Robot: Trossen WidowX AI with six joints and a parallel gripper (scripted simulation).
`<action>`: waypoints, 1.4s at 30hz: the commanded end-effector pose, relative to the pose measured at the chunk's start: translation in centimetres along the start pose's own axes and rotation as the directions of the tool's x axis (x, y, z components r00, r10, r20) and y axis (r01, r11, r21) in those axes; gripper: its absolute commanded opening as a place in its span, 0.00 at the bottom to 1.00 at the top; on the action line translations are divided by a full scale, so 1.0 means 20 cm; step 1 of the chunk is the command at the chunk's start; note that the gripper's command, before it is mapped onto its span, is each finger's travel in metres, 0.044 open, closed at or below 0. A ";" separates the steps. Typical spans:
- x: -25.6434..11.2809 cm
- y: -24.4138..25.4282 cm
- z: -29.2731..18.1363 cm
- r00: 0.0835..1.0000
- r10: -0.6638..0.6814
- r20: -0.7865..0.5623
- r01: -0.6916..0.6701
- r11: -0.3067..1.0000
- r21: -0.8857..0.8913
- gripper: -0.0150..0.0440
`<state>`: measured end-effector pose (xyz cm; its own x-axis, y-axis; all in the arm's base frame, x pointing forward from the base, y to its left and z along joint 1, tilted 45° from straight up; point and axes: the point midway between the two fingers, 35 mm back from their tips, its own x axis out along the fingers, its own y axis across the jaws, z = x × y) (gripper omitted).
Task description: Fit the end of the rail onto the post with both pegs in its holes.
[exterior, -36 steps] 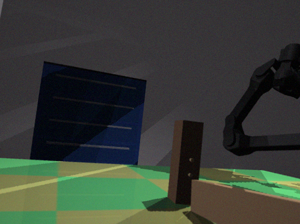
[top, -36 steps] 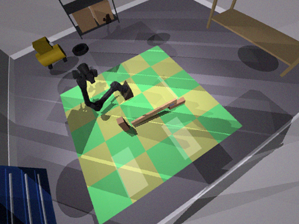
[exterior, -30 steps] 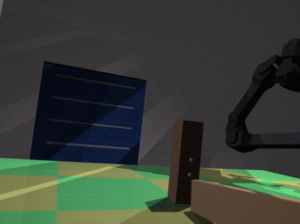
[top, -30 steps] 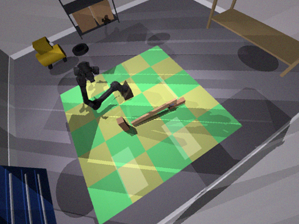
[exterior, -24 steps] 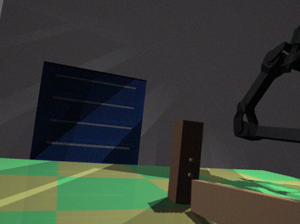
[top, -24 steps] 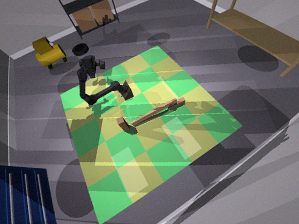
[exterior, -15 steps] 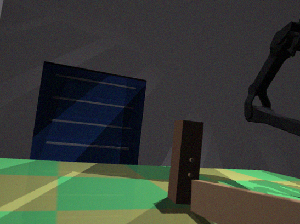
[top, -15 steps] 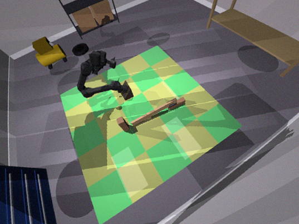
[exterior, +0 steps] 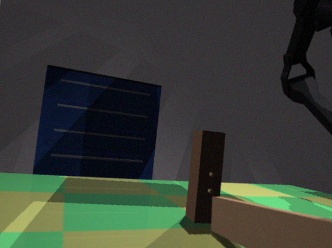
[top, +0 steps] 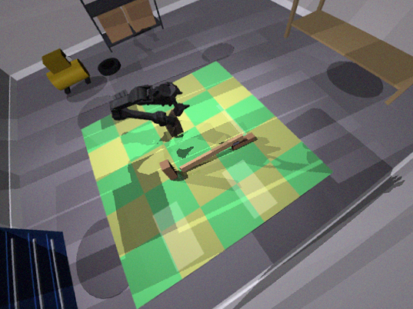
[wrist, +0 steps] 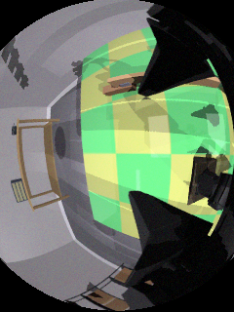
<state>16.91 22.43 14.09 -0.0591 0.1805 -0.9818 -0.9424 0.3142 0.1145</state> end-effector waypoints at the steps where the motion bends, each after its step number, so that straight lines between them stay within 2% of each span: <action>1: 0.08 -0.32 -0.09 0.981 -0.130 -0.143 0.131 0.991 0.002 1.00; 5: 0.14 -0.61 -0.24 0.927 -0.212 -0.310 0.216 0.976 -0.022 1.00; 9: 0.19 -0.89 -0.45 0.833 -0.250 -0.493 0.253 0.965 -0.063 1.00; 14: 0.24 -1.16 -0.78 0.675 -0.234 -0.699 0.211 0.970 -0.120 1.00; 17: 0.25 -1.27 -0.93 0.592 -0.209 -0.778 0.161 0.977 -0.139 1.00; 42: 0.33 -1.32 -1.04 0.587 -0.207 -0.783 0.158 0.977 -0.141 1.00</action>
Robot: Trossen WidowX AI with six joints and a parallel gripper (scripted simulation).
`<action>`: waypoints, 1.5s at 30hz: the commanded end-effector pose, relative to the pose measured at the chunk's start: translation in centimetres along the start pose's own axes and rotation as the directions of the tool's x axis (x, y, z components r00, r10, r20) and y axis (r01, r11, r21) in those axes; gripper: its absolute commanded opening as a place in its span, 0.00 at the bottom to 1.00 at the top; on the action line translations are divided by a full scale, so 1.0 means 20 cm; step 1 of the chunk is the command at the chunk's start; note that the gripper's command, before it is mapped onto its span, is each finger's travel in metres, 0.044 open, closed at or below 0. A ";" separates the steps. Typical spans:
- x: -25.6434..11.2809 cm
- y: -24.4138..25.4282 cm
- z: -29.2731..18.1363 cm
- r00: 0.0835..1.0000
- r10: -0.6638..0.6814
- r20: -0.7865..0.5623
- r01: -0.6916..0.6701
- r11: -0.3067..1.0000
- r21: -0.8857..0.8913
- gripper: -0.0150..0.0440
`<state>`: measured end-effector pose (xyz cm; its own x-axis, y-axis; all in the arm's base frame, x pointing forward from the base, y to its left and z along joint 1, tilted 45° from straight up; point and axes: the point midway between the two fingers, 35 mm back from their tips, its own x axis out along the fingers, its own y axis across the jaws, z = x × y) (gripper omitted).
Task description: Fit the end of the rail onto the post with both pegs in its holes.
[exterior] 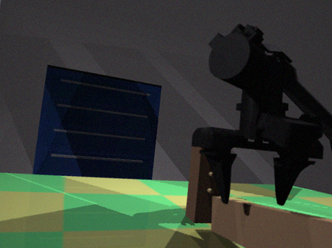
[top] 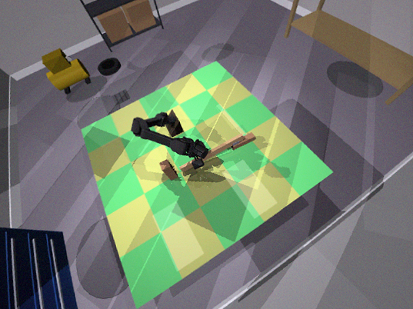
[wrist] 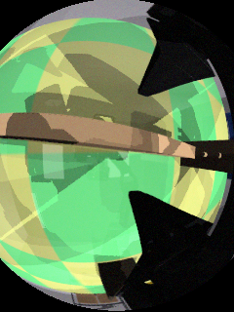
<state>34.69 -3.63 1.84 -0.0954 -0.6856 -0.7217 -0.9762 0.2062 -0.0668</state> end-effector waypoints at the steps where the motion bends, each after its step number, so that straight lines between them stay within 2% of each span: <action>1: 0.04 0.00 0.00 1.000 0.001 -0.005 -0.001 1.000 -0.003 1.00; 29: 0.25 0.00 -0.01 1.000 0.000 -0.009 -0.001 1.000 -0.002 1.00; 44: 0.25 0.00 -0.01 1.000 0.000 -0.009 -0.001 1.000 -0.002 0.33; 45: 0.25 0.00 -0.01 1.000 0.000 -0.009 -0.001 1.000 -0.002 0.32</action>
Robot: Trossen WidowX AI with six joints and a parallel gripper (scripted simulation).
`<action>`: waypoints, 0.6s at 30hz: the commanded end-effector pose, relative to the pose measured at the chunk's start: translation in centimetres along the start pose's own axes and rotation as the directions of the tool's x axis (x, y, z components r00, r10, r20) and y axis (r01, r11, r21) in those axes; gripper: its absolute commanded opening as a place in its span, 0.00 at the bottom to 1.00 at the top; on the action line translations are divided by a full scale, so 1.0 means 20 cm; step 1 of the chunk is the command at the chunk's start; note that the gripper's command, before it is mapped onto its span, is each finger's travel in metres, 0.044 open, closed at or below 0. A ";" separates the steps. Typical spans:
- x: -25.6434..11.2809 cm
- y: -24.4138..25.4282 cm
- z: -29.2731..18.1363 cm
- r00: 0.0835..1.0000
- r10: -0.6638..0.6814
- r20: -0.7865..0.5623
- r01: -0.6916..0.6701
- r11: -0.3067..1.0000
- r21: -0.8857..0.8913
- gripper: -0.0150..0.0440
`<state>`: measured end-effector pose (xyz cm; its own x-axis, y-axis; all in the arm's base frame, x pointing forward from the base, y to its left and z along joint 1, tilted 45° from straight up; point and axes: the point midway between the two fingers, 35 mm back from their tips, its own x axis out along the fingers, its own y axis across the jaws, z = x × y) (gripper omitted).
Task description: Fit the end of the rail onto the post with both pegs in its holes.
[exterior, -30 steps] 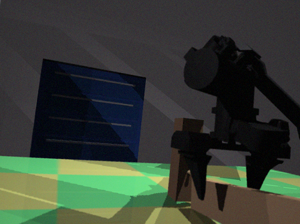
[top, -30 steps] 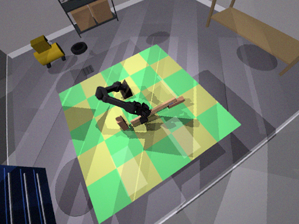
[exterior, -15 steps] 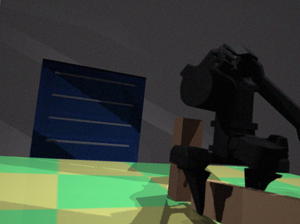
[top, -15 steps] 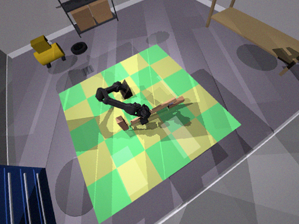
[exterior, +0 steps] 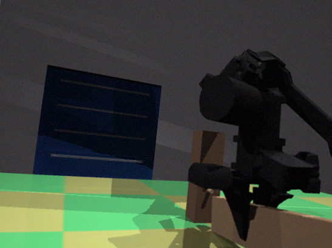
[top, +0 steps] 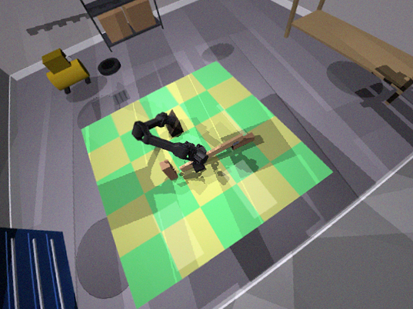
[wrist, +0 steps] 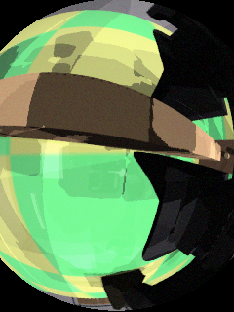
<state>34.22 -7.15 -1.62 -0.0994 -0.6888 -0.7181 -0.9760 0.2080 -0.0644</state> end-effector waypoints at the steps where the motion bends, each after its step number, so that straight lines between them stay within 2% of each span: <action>1: 0.00 0.00 0.00 1.000 -0.003 -0.004 0.003 1.000 -0.002 0.31; 6: 0.00 0.00 0.00 1.000 -0.003 -0.004 0.003 1.000 -0.002 0.25; 18: 0.00 0.00 0.00 1.000 -0.003 -0.003 0.003 1.000 -0.002 0.25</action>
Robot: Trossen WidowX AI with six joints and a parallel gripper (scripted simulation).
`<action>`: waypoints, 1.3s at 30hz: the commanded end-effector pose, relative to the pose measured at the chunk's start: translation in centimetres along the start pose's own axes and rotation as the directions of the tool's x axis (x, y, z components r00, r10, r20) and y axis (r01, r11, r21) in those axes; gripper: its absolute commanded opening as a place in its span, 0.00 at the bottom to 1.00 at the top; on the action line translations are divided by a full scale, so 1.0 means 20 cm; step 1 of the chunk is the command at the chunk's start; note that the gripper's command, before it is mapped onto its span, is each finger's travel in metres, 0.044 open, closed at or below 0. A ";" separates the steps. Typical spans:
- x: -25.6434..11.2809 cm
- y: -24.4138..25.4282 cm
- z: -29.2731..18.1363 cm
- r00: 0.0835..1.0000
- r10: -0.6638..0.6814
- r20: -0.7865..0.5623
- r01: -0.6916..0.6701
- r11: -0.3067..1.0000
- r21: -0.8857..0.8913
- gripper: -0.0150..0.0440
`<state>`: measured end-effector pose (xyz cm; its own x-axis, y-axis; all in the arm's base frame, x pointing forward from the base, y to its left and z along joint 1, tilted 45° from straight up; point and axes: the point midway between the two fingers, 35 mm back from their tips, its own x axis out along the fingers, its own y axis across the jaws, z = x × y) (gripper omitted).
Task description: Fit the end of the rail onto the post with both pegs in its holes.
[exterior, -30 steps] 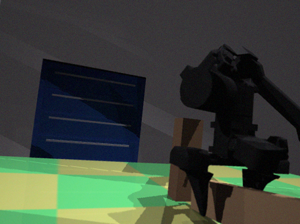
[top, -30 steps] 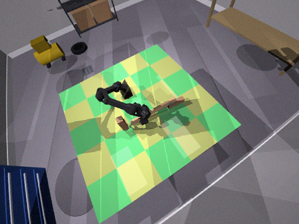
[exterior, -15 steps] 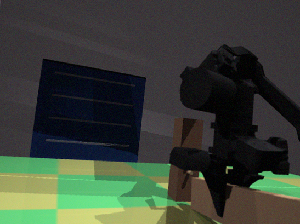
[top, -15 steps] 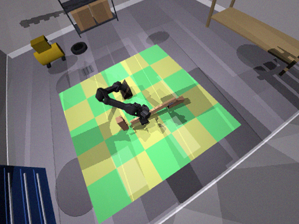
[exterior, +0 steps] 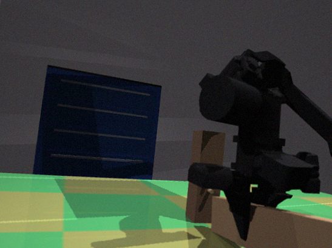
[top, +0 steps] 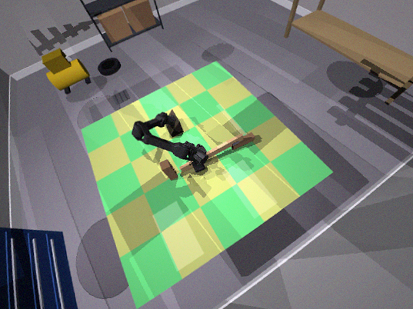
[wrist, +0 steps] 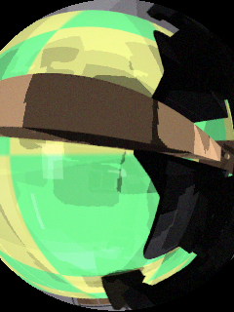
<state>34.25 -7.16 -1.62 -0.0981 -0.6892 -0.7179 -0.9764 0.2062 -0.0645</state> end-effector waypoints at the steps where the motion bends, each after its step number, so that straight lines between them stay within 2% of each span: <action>1: 0.00 0.00 0.00 1.000 -0.001 -0.003 0.001 1.000 -0.001 0.25; 39: -0.10 -0.01 0.00 1.000 -0.001 -0.002 0.001 1.000 -0.001 0.25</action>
<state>34.39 -6.39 -0.41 -0.1074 -0.6979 -0.7081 -0.9758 0.2105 -0.0594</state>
